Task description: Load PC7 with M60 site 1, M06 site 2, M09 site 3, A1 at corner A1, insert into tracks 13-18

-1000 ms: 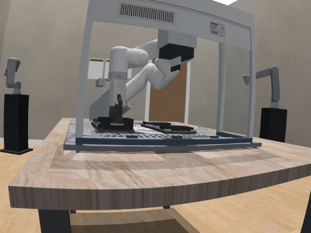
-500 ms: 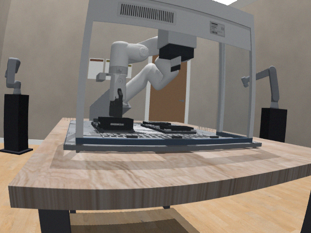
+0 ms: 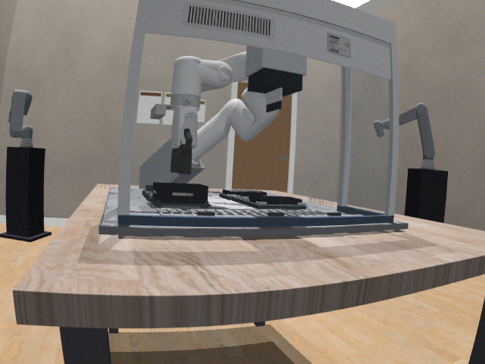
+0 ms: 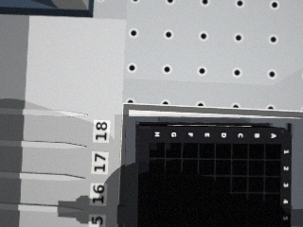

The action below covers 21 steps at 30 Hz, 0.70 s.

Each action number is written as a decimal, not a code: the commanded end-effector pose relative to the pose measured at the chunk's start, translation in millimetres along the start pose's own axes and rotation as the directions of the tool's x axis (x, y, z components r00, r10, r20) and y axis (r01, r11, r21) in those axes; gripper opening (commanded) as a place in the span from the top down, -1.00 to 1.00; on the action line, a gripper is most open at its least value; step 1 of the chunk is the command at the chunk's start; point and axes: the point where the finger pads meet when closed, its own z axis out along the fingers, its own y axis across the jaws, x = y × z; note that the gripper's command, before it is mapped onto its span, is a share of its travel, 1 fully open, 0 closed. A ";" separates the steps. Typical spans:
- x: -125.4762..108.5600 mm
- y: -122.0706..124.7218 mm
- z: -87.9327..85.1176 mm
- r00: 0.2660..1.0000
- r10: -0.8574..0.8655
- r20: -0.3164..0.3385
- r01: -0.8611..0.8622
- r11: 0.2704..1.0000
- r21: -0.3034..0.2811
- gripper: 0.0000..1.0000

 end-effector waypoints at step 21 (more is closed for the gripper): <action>0.3 -0.9 -38.9 1.000 -0.001 -0.002 0.001 1.000 0.002 -1.00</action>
